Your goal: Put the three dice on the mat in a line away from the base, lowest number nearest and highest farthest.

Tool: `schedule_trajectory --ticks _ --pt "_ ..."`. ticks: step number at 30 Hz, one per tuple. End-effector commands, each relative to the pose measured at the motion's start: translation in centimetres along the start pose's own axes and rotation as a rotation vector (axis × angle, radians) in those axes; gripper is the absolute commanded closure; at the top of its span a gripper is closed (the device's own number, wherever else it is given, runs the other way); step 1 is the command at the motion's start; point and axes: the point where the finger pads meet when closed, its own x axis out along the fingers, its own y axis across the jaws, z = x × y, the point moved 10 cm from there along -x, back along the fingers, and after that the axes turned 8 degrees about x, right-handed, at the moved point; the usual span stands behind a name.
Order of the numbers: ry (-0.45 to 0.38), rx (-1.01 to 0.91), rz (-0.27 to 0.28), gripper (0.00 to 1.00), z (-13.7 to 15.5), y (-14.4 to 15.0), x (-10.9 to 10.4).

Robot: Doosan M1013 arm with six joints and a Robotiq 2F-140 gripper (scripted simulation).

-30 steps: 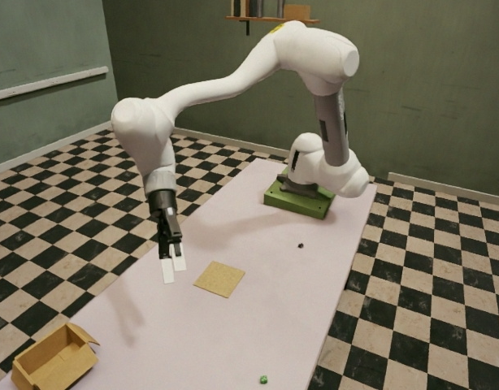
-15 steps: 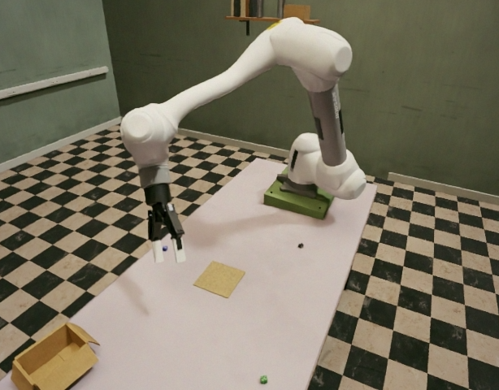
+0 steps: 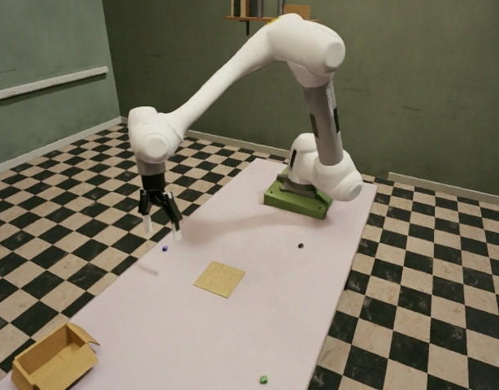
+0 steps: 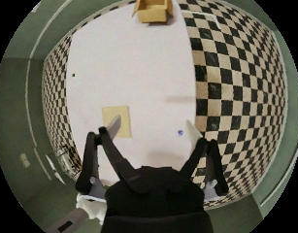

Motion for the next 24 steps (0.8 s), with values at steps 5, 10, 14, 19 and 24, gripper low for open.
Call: schedule_trajectory --ticks 5,10,14,19,24 --pt "-0.091 -0.102 0.164 0.0 3.6 6.4 -1.5" --pt "-0.122 -0.132 0.211 0.0 4.7 8.3 -2.2" --pt "-0.122 -0.132 0.211 0.0 4.7 8.3 -2.2" --pt "-0.122 -0.132 0.211 0.0 4.7 8.3 -2.2" --pt "-0.122 -0.132 0.211 0.0 4.7 8.3 -2.2"
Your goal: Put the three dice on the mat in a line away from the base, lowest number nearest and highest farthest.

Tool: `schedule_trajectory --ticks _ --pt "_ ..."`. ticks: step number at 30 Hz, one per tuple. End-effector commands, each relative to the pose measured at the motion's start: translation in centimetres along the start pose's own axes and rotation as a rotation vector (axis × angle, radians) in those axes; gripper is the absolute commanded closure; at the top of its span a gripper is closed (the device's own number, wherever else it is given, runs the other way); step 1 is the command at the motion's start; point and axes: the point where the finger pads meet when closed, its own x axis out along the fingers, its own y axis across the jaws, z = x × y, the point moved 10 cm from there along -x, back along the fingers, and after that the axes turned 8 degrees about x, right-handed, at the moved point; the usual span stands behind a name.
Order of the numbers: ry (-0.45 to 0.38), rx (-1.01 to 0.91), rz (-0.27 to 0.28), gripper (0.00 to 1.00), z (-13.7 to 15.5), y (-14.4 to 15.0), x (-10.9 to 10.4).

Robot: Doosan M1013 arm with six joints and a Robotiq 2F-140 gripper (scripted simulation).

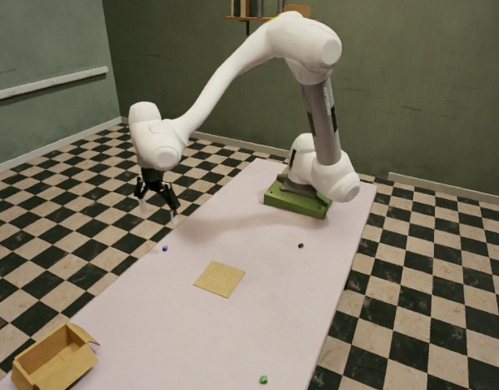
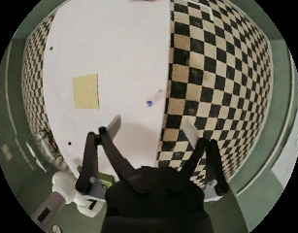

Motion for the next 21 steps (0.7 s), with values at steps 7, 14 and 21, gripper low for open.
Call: schedule_trajectory --ticks 7,14,21 --pt "0.003 0.002 0.002 0.0 0.0 0.0 1.4" --pt "0.003 0.002 0.002 0.0 0.0 0.1 5.1" --pt "0.003 0.002 0.002 0.0 -0.1 0.2 9.3"
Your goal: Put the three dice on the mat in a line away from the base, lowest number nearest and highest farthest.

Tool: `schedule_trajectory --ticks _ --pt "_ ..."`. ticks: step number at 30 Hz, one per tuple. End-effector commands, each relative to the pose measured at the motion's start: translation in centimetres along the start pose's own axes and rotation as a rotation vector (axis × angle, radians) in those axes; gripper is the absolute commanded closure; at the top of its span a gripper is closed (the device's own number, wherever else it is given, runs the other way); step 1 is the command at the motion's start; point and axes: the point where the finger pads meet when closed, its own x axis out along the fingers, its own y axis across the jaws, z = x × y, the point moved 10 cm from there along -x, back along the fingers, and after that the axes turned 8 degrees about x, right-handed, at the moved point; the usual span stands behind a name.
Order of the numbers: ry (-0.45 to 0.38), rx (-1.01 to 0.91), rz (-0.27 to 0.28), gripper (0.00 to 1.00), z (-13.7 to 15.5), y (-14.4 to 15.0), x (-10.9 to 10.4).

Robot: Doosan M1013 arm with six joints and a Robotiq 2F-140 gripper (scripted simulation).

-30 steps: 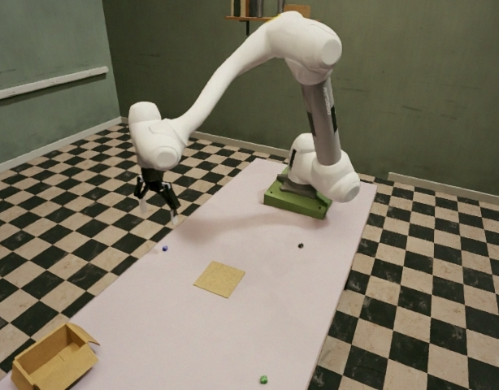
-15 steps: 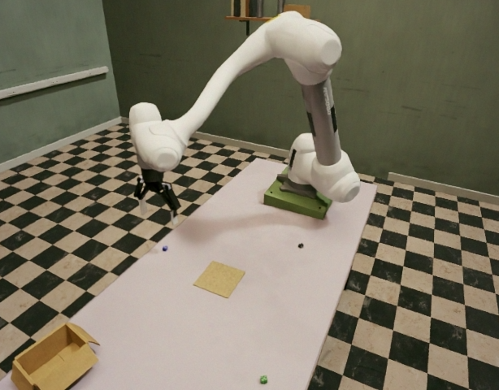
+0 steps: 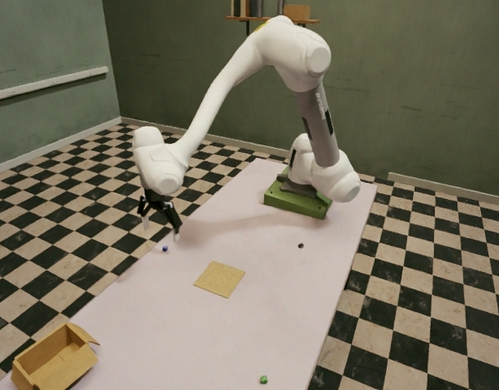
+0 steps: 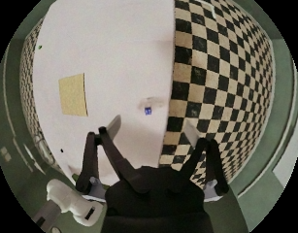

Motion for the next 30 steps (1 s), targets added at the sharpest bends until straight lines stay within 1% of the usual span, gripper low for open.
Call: schedule_trajectory --ticks 1,4,30 --pt "0.002 0.0 0.0 0.0 -0.1 0.06 1.41" --pt "0.002 0.0 0.0 0.0 -0.1 0.07 1.73" --pt "0.002 0.0 0.0 0.0 -0.1 0.07 1.74"
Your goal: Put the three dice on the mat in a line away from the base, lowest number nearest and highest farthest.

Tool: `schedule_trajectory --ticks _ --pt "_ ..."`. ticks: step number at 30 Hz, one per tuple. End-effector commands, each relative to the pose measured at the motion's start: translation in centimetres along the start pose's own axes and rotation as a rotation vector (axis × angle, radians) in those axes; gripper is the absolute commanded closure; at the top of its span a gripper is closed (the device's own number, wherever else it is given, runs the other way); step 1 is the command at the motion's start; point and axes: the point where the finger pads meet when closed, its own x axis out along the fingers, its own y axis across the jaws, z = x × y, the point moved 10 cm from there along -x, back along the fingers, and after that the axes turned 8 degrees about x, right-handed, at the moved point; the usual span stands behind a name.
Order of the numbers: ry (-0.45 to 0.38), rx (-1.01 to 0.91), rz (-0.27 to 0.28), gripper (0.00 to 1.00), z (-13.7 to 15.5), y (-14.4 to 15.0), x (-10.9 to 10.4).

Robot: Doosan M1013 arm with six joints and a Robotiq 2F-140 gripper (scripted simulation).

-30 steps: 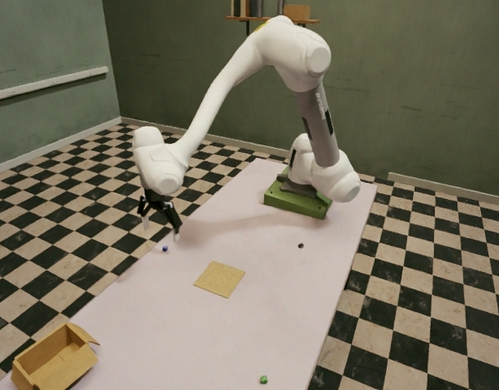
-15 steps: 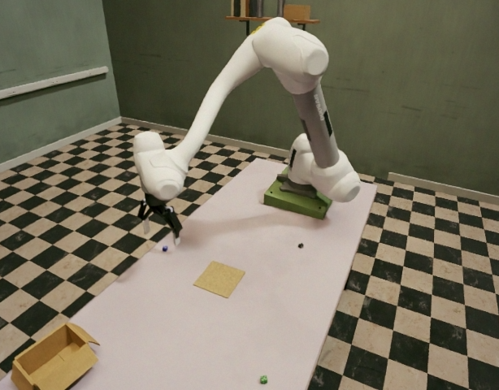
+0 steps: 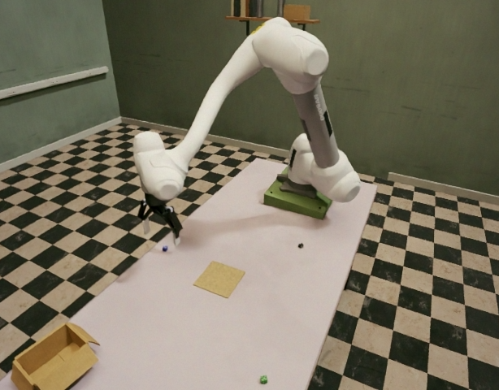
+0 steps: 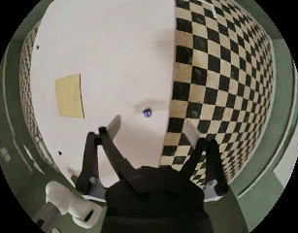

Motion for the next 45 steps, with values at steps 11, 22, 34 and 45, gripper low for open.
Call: schedule_trajectory --ticks 11,22,34,45 --pt "0.002 0.0 0.0 0.0 0.0 0.0 -0.1" --pt "0.002 0.0 0.0 0.0 0.1 -0.2 -0.1" --pt "0.002 0.0 0.0 0.0 1.4 -1.8 -0.1" --pt "0.002 0.0 0.0 0.0 5.0 -6.5 -0.1"
